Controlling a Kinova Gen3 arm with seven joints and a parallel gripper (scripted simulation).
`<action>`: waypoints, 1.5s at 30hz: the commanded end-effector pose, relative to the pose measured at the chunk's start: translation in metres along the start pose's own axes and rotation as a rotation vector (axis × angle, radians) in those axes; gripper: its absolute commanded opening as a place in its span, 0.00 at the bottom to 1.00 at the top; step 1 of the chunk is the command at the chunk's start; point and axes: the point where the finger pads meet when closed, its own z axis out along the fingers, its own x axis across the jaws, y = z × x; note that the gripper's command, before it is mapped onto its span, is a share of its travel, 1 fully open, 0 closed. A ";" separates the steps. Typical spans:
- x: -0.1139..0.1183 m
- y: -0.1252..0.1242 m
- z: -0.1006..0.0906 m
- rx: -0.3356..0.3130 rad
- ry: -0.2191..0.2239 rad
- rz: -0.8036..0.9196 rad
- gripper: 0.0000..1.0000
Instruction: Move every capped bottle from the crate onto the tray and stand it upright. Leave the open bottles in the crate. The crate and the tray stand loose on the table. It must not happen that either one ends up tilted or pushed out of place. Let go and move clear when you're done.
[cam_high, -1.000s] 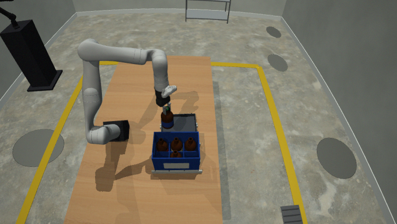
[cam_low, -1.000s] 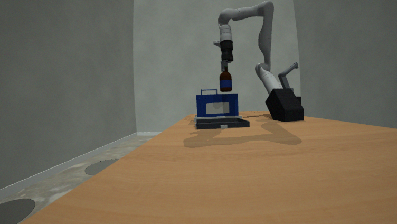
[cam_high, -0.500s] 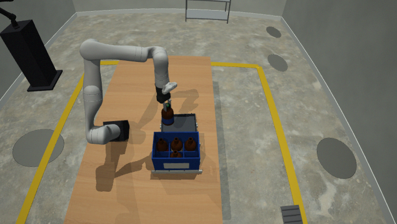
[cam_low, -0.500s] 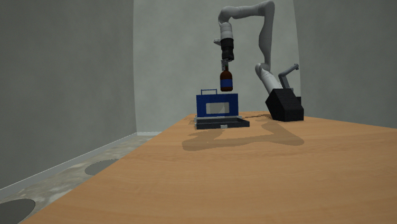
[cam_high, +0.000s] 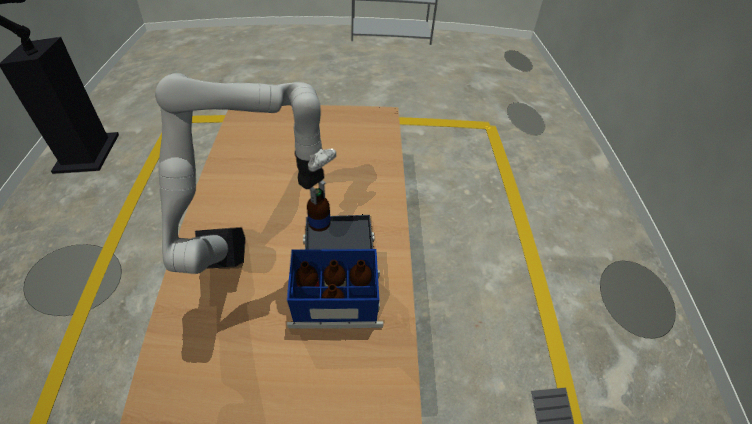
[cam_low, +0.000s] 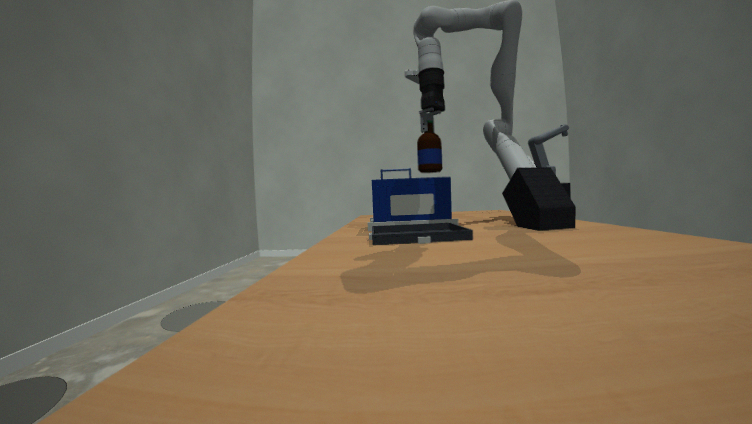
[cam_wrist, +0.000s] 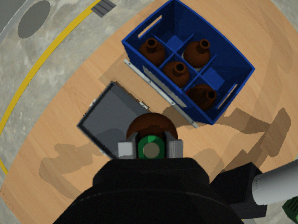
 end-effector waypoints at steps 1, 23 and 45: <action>-0.003 0.002 -0.001 0.001 -0.002 0.000 0.00; -0.032 0.029 0.000 0.002 -0.001 -0.001 0.00; -0.054 0.048 0.001 0.003 0.000 -0.001 0.00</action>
